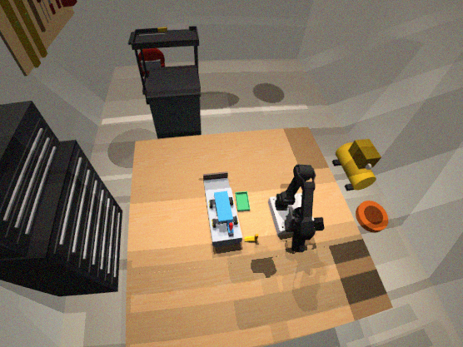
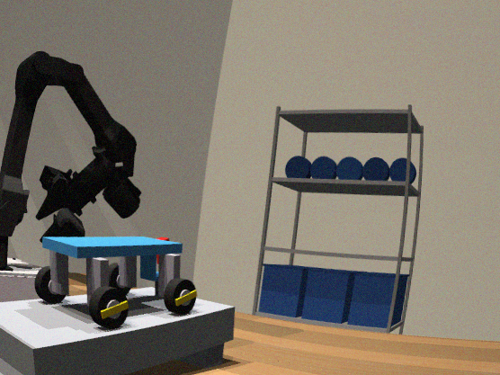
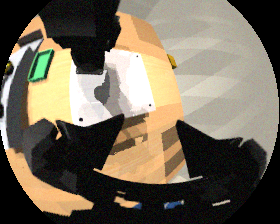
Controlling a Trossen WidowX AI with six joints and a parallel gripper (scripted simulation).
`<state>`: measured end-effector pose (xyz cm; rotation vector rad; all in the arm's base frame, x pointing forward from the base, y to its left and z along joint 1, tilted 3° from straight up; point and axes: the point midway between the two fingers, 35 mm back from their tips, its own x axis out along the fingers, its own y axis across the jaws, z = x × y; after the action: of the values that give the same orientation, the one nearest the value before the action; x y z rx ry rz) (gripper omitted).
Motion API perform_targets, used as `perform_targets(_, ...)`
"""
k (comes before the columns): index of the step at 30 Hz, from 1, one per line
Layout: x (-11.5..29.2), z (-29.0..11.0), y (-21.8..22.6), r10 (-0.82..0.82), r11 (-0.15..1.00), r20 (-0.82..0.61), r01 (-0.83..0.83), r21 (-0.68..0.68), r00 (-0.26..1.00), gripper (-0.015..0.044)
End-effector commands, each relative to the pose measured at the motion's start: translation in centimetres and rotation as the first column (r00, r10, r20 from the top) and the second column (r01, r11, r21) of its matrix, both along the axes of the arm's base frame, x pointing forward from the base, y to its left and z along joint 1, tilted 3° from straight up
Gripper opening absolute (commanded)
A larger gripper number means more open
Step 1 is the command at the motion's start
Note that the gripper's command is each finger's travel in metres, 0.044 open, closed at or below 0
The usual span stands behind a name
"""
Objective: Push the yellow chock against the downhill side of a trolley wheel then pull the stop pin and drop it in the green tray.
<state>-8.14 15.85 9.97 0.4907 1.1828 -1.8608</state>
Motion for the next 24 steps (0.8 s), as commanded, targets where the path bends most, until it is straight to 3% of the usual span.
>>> perform_targets(1,0.0,0.0,0.0,0.005,1.000,-0.003,-0.005,0.006,1.000,0.0374)
perform_targets(8,1.7,-0.4,0.9,0.201,0.957,-0.067,-0.181,0.227,0.977,0.0190)
perform_targets(15,3.6,-0.8,1.7,0.430,0.817,-0.065,-0.358,0.452,0.901,0.0190)
perform_targets(24,6.2,-1.2,2.6,0.686,0.525,0.039,-0.531,0.665,0.726,0.0190)
